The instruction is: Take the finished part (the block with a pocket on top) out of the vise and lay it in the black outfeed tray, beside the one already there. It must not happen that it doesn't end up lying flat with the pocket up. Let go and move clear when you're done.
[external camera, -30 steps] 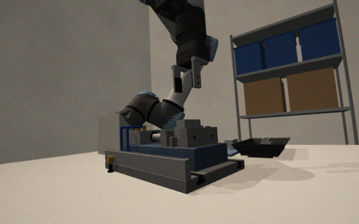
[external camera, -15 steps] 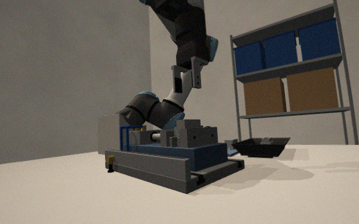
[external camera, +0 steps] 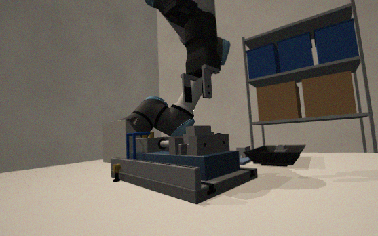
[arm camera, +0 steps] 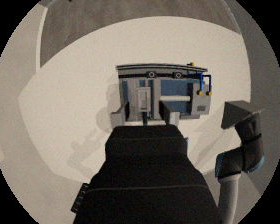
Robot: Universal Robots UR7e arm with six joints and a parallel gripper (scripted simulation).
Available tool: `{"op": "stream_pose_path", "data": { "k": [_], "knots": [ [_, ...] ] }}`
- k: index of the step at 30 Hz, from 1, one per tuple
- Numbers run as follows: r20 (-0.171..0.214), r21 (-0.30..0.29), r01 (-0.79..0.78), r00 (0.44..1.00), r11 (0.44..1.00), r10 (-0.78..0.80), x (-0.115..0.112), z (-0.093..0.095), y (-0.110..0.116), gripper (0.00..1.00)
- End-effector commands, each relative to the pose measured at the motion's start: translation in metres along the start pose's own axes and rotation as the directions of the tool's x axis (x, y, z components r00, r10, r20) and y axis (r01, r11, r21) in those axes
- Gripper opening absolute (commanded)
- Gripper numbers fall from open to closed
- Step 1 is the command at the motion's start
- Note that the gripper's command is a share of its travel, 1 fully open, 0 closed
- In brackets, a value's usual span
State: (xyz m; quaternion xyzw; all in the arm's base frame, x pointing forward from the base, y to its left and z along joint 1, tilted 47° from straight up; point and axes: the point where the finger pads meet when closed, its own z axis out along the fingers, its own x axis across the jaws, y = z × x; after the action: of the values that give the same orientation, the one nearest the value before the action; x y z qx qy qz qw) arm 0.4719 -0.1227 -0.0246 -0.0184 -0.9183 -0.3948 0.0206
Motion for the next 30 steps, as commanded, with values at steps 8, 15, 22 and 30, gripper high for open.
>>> {"op": "stream_pose_path", "data": {
  "k": [8, 15, 22, 30],
  "knots": [
    [0.001, 0.001, 0.000, 1.000, 1.000, 0.000, 0.000, 0.016, 0.000, 1.00],
    [0.001, 0.001, 0.000, 1.000, 1.000, 0.000, 0.000, 0.030, 0.000, 1.00],
    [0.001, 0.001, 0.000, 1.000, 1.000, 0.000, 0.000, 0.038, 0.000, 1.00],
    [0.001, 0.001, 0.000, 1.000, 1.000, 0.000, 0.000, 0.048, 0.000, 1.00]
  ]
}}
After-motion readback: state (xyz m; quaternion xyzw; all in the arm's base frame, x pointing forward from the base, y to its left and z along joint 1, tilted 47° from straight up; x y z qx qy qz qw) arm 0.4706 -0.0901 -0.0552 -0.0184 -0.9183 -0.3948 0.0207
